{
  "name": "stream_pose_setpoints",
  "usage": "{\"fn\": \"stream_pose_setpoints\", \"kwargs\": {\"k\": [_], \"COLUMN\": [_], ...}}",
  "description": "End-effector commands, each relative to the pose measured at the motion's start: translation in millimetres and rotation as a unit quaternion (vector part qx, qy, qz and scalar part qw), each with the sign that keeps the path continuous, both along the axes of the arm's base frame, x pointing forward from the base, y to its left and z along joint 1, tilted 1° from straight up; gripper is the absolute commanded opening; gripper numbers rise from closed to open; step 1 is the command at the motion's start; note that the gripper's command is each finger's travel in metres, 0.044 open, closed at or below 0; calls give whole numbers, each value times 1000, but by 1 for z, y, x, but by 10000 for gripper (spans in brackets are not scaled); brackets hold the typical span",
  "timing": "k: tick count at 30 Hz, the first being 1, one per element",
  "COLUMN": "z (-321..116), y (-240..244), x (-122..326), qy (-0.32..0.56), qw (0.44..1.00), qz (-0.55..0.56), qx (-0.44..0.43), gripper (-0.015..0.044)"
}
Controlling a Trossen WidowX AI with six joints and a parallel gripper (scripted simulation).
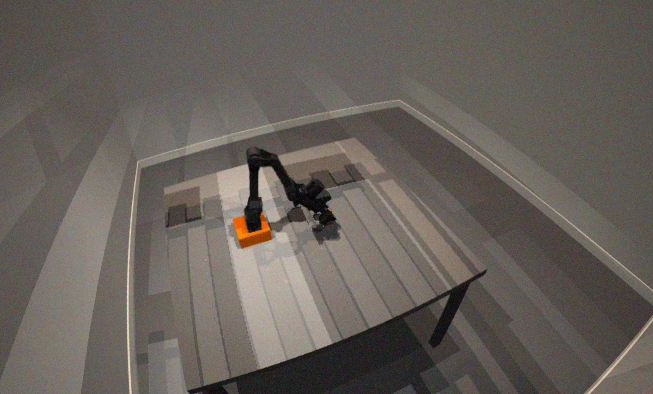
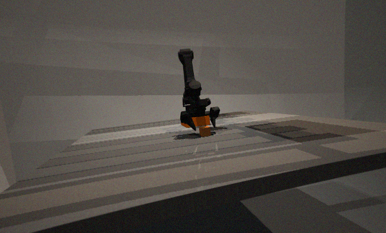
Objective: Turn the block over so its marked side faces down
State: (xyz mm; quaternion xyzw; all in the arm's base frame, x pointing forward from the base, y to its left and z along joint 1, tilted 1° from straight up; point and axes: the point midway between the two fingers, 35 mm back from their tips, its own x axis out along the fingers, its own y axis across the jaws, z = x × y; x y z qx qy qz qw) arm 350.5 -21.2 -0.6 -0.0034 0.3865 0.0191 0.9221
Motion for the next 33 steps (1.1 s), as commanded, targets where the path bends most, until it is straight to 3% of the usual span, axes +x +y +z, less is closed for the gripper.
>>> {"fn": "stream_pose_setpoints", "kwargs": {"k": [1,15,29,33], "z": [57,63,81,83], "y": [1,2,3,4], "x": [-24,-29,5,7], "qy": [111,125,348,372], "qw": [994,992,937,928], "qz": [5,5,4,4], "qx": [-15,-16,-24,-25], "gripper": [440,440,440,440]}}
